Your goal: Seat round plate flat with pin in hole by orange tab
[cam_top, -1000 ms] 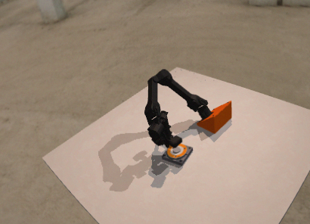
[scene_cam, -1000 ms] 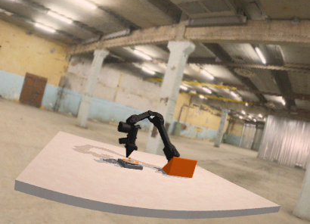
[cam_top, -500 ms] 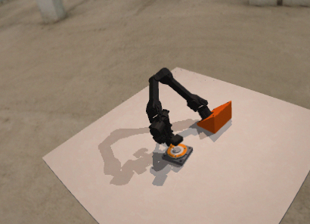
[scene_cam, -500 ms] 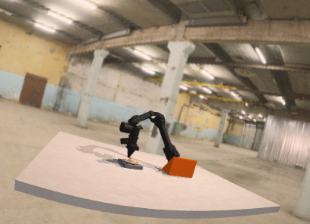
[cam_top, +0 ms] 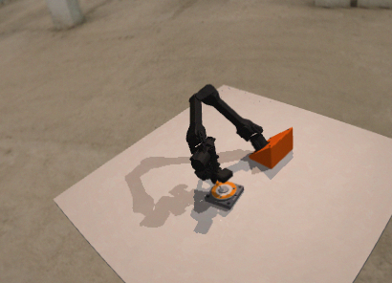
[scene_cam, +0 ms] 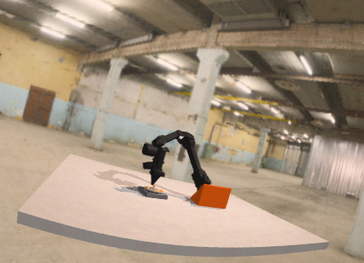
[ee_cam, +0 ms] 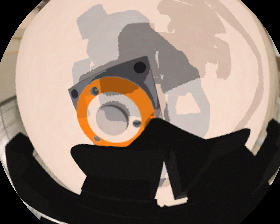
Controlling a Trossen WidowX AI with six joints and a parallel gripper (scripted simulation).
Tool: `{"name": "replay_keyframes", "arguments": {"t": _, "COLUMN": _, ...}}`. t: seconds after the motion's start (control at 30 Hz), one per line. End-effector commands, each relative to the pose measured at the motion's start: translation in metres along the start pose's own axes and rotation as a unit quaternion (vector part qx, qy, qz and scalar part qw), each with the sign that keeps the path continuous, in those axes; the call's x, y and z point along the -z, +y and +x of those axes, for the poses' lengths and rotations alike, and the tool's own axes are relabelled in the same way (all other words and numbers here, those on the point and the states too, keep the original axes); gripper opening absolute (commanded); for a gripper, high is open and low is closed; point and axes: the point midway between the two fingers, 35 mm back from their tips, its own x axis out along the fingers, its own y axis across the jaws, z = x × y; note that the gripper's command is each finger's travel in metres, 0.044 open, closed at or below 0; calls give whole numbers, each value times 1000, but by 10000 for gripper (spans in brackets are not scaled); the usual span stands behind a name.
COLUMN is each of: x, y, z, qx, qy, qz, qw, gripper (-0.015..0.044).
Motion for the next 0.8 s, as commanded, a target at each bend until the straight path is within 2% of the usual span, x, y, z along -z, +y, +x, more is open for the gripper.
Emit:
{"name": "replay_keyframes", "arguments": {"t": 0.0, "x": 7, "y": 0, "z": 4, "qx": 3, "qy": 9, "qz": -4, "qw": 1000, "gripper": 0}}
{"name": "replay_keyframes", "arguments": {"t": 0.77, "x": 17, "y": 3, "z": 4, "qx": 3, "qy": 9, "qz": -4, "qw": 1000, "gripper": 0}}
